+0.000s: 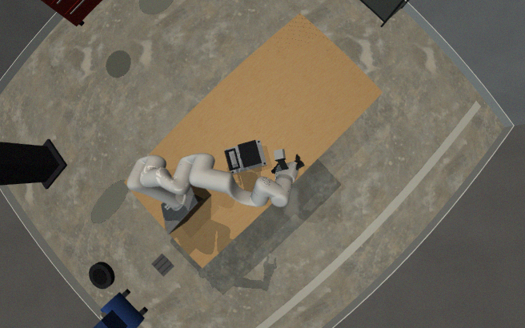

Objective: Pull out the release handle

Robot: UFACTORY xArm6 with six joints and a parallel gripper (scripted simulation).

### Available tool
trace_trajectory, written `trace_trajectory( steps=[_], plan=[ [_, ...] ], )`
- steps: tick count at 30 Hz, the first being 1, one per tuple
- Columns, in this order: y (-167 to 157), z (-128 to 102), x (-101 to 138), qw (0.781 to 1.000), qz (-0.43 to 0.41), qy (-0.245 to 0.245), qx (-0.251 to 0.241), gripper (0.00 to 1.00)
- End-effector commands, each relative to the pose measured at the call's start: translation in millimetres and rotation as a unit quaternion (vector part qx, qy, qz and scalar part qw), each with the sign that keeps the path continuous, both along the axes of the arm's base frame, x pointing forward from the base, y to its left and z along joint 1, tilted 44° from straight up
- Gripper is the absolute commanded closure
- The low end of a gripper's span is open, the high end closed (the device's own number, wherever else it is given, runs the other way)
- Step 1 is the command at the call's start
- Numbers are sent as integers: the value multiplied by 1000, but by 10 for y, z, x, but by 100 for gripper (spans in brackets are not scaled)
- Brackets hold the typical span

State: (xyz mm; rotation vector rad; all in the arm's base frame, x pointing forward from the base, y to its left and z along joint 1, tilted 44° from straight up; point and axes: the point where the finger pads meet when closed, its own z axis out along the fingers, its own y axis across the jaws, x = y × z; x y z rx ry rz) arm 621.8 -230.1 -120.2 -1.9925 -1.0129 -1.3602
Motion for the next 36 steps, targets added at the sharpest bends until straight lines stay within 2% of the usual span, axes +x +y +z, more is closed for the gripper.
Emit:
trace_trajectory(
  steps=[1, 23, 28, 32, 34, 36],
  plan=[
    [-21, 23, 10, 1000, -1, -2, -2, 0],
    [-1, 54, 22, 1000, 1, 6, -1, 0],
    [94, 198, 69, 999, 10, 39, 1, 0],
    [250, 434, 124, 996, 20, 93, 0, 0],
    [250, 434, 124, 996, 20, 93, 0, 0],
    [361, 597, 147, 991, 26, 128, -2, 0]
  ],
)
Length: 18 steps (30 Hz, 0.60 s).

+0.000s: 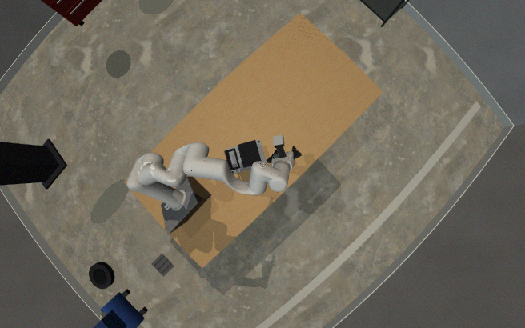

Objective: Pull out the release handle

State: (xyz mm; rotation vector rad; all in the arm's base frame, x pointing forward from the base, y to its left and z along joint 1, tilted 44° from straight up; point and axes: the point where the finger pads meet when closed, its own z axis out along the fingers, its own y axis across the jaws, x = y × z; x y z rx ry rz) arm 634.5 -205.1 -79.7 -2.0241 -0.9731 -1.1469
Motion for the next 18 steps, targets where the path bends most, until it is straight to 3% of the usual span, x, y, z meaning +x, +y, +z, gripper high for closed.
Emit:
trace_trajectory(
  steps=[1, 3, 8, 13, 15, 18],
  plan=[
    [174, 285, 28, 998, 3, 65, -9, 0],
    [319, 494, 31, 994, 7, 109, -17, 0],
    [484, 732, 11, 987, 7, 157, -29, 0],
    [763, 1131, -77, 971, -1, 232, -57, 0],
    [763, 1131, -77, 971, -1, 232, -57, 0],
    [962, 1418, -184, 956, -13, 282, -81, 0]
  ],
)
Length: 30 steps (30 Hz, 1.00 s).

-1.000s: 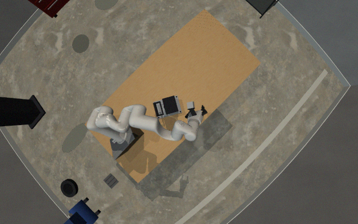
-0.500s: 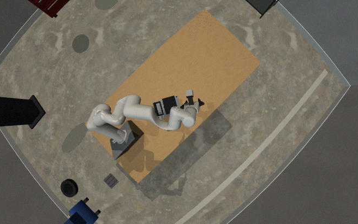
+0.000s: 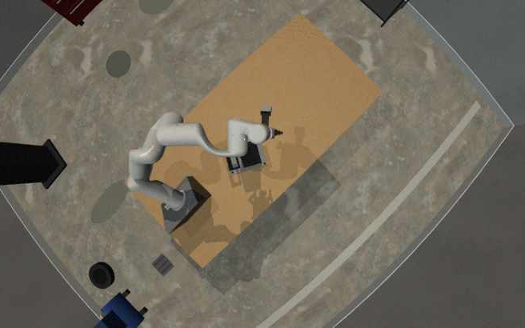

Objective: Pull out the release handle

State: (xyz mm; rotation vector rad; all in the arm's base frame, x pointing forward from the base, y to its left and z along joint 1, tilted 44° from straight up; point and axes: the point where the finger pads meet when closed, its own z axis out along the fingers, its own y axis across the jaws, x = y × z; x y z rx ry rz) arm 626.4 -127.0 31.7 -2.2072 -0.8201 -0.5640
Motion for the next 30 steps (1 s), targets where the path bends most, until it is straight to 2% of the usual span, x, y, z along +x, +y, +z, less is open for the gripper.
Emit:
trace_trajectory(
  steps=[1, 2, 3, 4, 5, 6, 7, 8, 10, 11, 14, 16, 18, 19, 20, 21, 23, 24, 25, 26, 28, 29, 30],
  plan=[
    [181, 304, -103, 998, -22, 47, -40, 0],
    [282, 451, -172, 995, -28, 72, -56, 0],
    [282, 451, -172, 995, -28, 72, -56, 0],
    [383, 598, -253, 992, -36, 96, -74, 0],
    [383, 598, -253, 992, -36, 96, -74, 0],
    [482, 744, -344, 988, -45, 118, -93, 0],
    [482, 744, -344, 988, -45, 118, -93, 0],
    [577, 886, -443, 982, -56, 139, -113, 0],
    [579, 889, -445, 982, -56, 139, -113, 0],
    [672, 1030, -557, 976, -68, 159, -134, 0],
    [672, 1030, -557, 976, -68, 159, -134, 0],
    [843, 1300, -807, 960, -98, 191, -177, 0],
    [843, 1300, -807, 960, -98, 191, -177, 0],
    [919, 1426, -943, 952, -116, 204, -199, 0],
    [919, 1426, -943, 952, -116, 204, -199, 0],
    [988, 1545, -1085, 942, -134, 215, -220, 0],
    [988, 1545, -1085, 942, -134, 215, -220, 0],
    [1050, 1656, -1231, 932, -154, 223, -241, 0],
    [1050, 1656, -1231, 932, -154, 223, -241, 0],
    [1104, 1758, -1380, 921, -175, 229, -261, 0],
    [1104, 1758, -1380, 921, -175, 229, -261, 0],
    [1151, 1851, -1530, 910, -197, 233, -280, 0],
    [1151, 1851, -1530, 910, -197, 233, -280, 0]
  ],
)
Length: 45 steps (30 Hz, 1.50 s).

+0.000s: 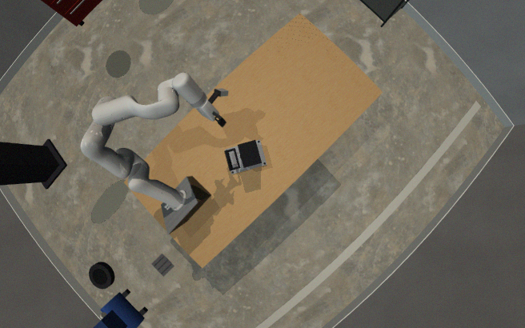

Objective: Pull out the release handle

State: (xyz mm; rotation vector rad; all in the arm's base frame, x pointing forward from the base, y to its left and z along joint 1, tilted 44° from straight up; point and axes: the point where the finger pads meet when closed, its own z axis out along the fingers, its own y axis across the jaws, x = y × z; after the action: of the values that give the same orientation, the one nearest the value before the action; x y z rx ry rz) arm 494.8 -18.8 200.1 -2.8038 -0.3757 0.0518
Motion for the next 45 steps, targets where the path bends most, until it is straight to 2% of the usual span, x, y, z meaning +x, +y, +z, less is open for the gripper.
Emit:
trace_trajectory(
  steps=[1, 2, 3, 4, 6, 7, 8, 9, 10, 11, 13, 14, 18, 19, 24, 33, 35, 36, 39, 45],
  plan=[
    [69, 168, -214, 999, -31, 0, -44, 0],
    [107, 252, -364, 996, -50, 1, -68, 0],
    [107, 252, -364, 996, -50, 1, -68, 0],
    [137, 326, -512, 993, -70, 0, -91, 0],
    [137, 326, -512, 993, -70, 0, -91, 0],
    [161, 391, -657, 989, -89, -4, -114, 0],
    [161, 391, -657, 989, -89, -4, -114, 0],
    [177, 447, -797, 985, -109, -10, -134, 0],
    [177, 447, -797, 985, -109, -10, -134, 0],
    [187, 494, -932, 980, -129, -17, -153, 0],
    [187, 494, -932, 980, -129, -17, -153, 0],
    [200, 289, -943, 974, -184, 15, -134, 0],
    [205, 202, -943, 970, -207, 30, -125, 0],
    [211, 41, -944, 960, -250, 57, -109, 0],
    [219, -236, -953, 936, -325, 107, -82, 0],
    [217, -742, -991, 860, -466, 203, -39, 0],
    [217, -742, -991, 860, -466, 203, -39, 0],
    [212, -896, -1008, 828, -508, 233, -27, 0],
    [206, -1017, -1023, 800, -541, 257, -18, 0],
    [185, -1323, -1071, 718, -620, 317, 1, 0]
  ],
)
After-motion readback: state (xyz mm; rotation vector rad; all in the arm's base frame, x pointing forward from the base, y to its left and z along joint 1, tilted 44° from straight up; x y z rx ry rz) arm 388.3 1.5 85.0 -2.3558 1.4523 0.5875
